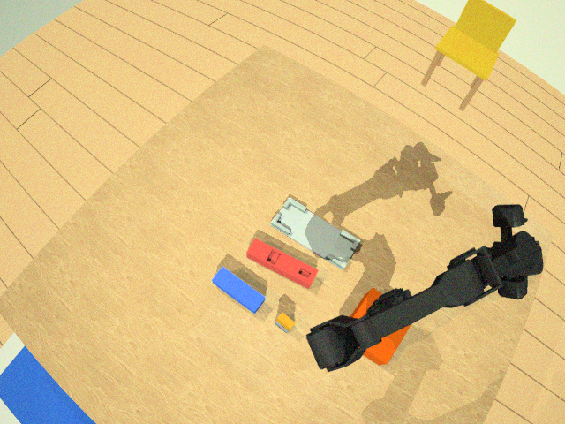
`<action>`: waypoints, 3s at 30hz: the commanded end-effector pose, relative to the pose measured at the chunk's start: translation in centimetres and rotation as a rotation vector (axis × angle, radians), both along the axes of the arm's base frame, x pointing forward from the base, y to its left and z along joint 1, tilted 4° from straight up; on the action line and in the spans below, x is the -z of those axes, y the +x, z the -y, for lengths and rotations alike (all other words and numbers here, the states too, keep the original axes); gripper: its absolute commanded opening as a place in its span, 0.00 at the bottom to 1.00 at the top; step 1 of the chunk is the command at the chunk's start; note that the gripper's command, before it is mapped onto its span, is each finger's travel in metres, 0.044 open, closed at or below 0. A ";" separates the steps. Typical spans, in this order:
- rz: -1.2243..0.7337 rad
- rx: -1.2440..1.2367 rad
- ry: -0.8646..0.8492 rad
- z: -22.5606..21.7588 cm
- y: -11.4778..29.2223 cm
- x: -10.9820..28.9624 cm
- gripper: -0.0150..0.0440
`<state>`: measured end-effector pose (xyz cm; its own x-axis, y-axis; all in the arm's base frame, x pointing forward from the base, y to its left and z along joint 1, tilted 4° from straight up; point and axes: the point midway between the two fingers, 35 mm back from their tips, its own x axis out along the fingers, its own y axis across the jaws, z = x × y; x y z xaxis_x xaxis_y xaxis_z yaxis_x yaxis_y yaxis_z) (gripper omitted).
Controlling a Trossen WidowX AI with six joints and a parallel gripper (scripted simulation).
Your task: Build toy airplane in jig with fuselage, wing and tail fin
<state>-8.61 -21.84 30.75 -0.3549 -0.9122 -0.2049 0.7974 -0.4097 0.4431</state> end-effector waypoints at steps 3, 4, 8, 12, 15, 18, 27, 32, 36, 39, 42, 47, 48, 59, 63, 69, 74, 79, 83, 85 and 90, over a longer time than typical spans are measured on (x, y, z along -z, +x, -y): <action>-0.032 -0.287 0.182 3.4 5.8 2.5 1.00; -0.042 -0.341 0.214 3.9 7.0 3.0 1.00; -0.096 -0.561 0.344 4.8 12.3 5.1 1.00; -0.174 -0.781 0.468 4.5 17.7 7.2 1.00; -0.248 -0.945 0.557 3.4 21.8 8.9 1.00; -0.325 -1.111 0.630 1.5 25.7 10.5 1.00; -0.621 -1.553 0.820 -7.1 34.3 14.9 1.00; -0.874 -1.797 0.916 -13.7 36.9 17.6 1.00; -1.108 -1.975 0.973 -19.4 37.6 19.7 1.00; -1.297 -2.082 1.006 -23.4 37.4 21.1 1.00; -1.486 -2.161 1.028 -27.1 36.8 22.5 1.00; -1.531 -2.177 1.031 -27.9 36.6 22.7 1.00; -1.531 -2.177 1.031 -27.9 36.6 23.0 1.00; -1.531 -2.177 1.031 -27.9 36.3 29.4 1.00; -1.531 -2.177 1.031 -28.0 36.3 29.8 1.00; -1.531 -2.177 1.031 -28.0 36.3 30.8 1.00; -1.531 -2.177 1.031 -28.0 36.3 31.6 1.00; -1.531 -2.177 1.031 -28.0 36.3 32.4 1.00; -1.532 -2.177 1.031 -28.0 36.2 33.0 1.00; -1.532 -2.177 1.031 -28.0 36.2 33.3 1.00; -1.532 -2.177 1.032 -28.0 36.1 34.1 1.00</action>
<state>27.61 6.21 -2.95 -0.0416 0.0099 -0.9991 -0.3200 0.9471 0.0227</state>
